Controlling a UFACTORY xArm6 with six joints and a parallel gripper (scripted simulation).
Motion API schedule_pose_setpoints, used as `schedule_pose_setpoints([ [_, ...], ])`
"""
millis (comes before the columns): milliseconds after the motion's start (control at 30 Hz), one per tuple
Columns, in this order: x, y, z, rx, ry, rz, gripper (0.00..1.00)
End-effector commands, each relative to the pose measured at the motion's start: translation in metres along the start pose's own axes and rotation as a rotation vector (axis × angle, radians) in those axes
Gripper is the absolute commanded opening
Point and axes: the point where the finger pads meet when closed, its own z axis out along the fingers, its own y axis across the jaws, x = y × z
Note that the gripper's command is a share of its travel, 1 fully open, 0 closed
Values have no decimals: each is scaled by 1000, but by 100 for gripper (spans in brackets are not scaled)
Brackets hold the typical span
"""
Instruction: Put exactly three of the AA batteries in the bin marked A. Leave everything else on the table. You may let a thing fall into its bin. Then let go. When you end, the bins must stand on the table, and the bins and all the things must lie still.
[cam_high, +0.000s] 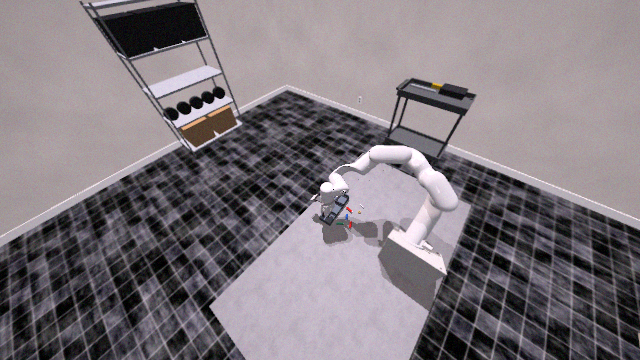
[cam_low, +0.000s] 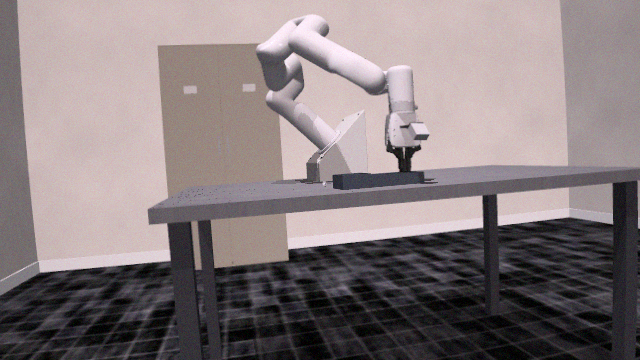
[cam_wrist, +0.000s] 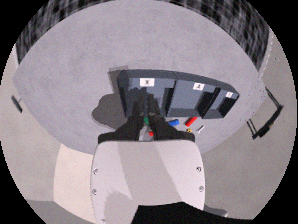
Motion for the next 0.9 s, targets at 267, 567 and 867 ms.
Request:
schedule_pose_setpoints([
  [267, 1, 0, -25, 1, 4, 1, 7],
  [567, 1, 0, -36, 1, 4, 1, 7],
  [867, 1, 0, -103, 2, 4, 1, 7],
])
